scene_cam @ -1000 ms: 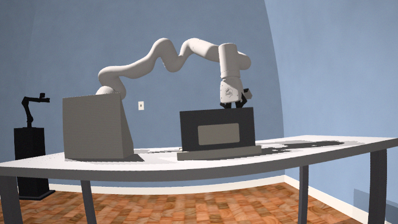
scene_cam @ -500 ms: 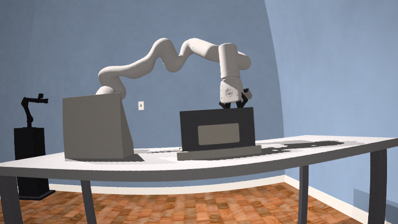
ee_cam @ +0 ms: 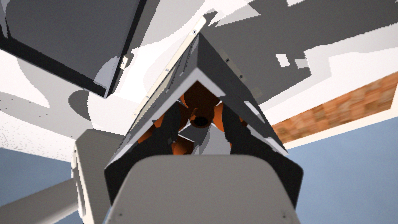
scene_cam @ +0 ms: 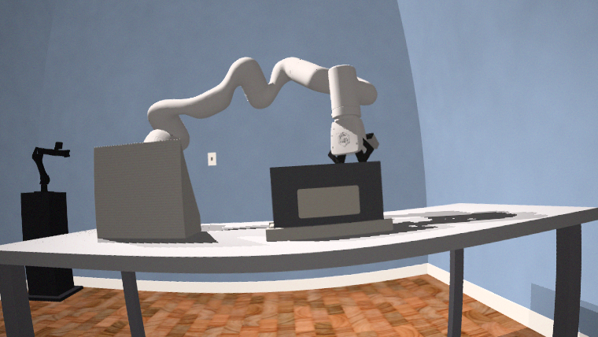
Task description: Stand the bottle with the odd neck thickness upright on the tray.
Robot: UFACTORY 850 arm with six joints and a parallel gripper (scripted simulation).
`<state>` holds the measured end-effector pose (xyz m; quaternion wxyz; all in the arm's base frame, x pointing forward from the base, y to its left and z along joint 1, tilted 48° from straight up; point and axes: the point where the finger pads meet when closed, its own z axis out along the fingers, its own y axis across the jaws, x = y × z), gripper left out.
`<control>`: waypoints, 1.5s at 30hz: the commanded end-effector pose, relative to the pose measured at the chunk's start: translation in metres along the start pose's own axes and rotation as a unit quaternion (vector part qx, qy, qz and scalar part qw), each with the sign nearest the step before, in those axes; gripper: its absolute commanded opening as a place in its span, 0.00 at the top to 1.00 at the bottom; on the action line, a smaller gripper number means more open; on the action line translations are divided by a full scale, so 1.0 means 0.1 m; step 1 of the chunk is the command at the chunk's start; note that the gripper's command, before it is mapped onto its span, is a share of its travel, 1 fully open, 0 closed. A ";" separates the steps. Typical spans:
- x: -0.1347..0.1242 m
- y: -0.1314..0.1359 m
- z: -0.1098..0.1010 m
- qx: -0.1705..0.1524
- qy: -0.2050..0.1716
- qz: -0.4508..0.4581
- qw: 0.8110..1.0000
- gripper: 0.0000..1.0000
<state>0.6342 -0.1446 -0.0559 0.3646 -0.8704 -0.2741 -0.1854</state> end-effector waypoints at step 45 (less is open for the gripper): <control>0.01 0.00 -0.58 -0.001 0.000 0.000 1.000 0.35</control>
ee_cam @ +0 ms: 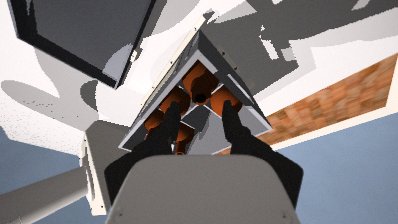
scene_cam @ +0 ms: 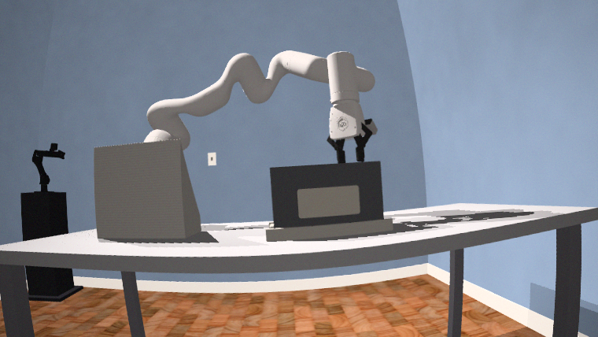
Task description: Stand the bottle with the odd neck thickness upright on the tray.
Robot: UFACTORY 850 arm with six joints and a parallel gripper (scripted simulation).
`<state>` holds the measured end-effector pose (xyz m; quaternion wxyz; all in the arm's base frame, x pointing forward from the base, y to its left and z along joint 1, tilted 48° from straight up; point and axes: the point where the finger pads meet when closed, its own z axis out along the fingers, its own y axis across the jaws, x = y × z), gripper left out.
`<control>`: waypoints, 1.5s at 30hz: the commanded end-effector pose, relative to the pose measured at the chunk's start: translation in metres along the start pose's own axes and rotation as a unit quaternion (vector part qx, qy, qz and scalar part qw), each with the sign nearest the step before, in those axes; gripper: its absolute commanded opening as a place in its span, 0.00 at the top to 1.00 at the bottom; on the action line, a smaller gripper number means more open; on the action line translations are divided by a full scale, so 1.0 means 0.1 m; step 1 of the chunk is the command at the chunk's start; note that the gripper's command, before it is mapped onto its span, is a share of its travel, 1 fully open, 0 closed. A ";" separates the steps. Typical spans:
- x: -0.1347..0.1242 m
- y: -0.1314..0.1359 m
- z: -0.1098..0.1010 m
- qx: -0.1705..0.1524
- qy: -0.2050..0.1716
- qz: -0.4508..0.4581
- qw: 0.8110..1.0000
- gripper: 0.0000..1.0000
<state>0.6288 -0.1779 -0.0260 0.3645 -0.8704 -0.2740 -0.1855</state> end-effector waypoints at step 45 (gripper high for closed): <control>0.00 0.00 -0.41 -0.001 0.000 0.000 1.000 1.00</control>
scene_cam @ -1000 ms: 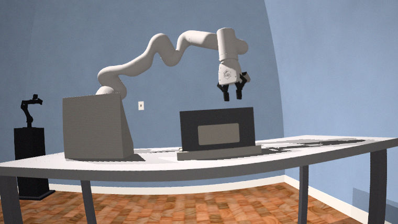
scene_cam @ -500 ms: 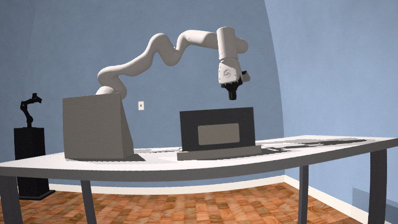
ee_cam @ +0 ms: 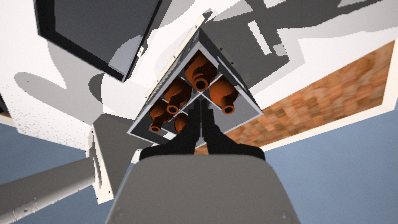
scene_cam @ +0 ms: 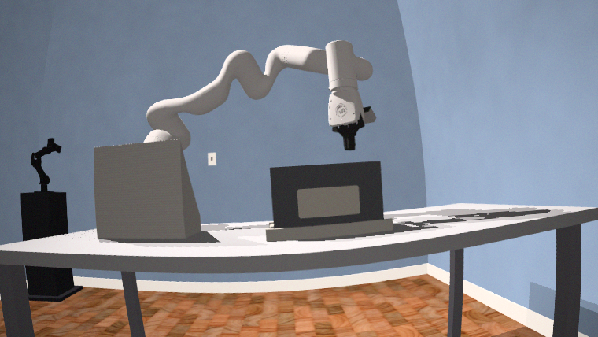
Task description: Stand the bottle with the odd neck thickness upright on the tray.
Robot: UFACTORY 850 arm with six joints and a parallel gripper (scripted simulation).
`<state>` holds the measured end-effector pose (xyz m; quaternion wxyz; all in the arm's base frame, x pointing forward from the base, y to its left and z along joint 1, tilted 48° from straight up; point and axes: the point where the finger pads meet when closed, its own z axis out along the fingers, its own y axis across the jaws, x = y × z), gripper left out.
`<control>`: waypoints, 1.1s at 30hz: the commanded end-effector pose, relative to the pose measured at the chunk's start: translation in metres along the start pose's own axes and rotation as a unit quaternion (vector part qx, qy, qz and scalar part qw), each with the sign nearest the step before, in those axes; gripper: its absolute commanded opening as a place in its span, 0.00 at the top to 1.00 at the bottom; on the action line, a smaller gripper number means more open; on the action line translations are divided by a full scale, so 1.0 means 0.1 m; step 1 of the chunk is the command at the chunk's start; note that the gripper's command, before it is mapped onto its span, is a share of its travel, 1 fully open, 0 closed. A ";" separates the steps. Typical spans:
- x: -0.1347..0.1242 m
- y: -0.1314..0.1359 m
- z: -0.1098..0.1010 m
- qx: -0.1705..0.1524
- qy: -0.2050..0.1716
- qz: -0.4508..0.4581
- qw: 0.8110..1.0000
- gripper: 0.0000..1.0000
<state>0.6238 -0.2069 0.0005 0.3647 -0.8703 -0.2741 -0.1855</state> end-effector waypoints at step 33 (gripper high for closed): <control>-1.63 -0.47 -0.03 -0.003 0.000 0.001 1.000 1.00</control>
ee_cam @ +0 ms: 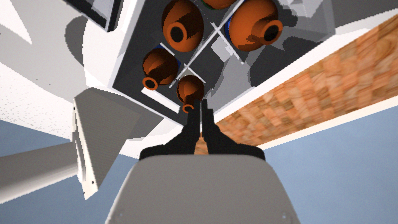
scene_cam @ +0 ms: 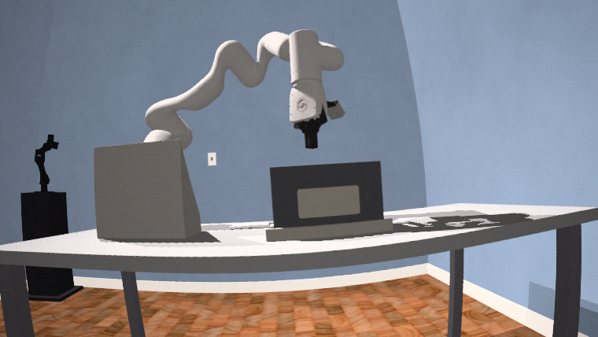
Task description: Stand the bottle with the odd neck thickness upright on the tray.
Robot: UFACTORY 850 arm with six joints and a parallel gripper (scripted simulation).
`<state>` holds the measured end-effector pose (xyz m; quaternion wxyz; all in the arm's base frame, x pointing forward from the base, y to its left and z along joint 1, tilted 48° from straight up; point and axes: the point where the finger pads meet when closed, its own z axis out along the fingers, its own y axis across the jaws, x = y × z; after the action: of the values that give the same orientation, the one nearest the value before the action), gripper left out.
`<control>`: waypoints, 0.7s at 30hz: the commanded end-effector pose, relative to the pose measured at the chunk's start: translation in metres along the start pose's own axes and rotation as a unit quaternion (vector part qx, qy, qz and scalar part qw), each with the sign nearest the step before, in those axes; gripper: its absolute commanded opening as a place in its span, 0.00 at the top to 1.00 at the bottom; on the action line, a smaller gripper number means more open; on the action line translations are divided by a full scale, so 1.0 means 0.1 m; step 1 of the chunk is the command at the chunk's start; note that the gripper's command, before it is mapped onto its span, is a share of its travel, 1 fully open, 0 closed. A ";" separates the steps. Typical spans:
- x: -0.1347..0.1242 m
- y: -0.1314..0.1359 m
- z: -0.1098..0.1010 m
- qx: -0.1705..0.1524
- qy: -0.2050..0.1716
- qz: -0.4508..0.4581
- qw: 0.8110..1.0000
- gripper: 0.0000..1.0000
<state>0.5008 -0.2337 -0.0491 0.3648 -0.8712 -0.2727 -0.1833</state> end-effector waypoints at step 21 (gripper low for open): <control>-0.58 -0.29 0.02 -0.001 0.002 -0.003 1.000 0.35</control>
<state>0.4371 -0.2345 -0.0652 0.3650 -0.8701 -0.2742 -0.1857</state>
